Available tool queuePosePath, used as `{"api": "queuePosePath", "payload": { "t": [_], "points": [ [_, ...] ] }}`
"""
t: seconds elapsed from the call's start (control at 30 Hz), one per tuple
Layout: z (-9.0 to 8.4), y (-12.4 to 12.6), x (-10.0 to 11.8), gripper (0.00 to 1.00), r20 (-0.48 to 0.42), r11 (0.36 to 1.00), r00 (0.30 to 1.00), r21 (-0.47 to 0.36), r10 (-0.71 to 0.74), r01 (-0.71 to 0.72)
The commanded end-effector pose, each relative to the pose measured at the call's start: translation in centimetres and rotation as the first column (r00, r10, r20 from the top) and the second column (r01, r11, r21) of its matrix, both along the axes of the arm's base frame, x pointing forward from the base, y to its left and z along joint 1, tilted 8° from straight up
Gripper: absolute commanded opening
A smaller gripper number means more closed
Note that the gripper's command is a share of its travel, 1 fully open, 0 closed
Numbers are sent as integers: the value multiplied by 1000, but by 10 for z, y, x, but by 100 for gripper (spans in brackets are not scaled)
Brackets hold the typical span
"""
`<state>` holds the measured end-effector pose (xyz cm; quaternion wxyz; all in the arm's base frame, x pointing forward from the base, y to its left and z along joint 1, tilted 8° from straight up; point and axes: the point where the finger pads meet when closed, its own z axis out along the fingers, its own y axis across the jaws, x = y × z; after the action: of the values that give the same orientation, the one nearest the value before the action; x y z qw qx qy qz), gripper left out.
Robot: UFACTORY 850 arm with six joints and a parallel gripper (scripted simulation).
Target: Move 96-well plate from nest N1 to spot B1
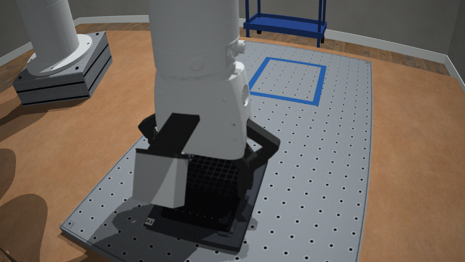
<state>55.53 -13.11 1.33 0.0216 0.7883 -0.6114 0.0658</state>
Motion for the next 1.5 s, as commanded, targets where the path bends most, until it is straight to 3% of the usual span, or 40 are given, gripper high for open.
{"api": "queuePosePath", "payload": {
  "t": [0.0, 1.47],
  "points": [
    [1, 0, 1, 0, 2, 1000, 1000, 0, 0, 0],
    [6, 1, 0, 0, 2, 1000, 1000, 0, 0, 0]
  ]
}}
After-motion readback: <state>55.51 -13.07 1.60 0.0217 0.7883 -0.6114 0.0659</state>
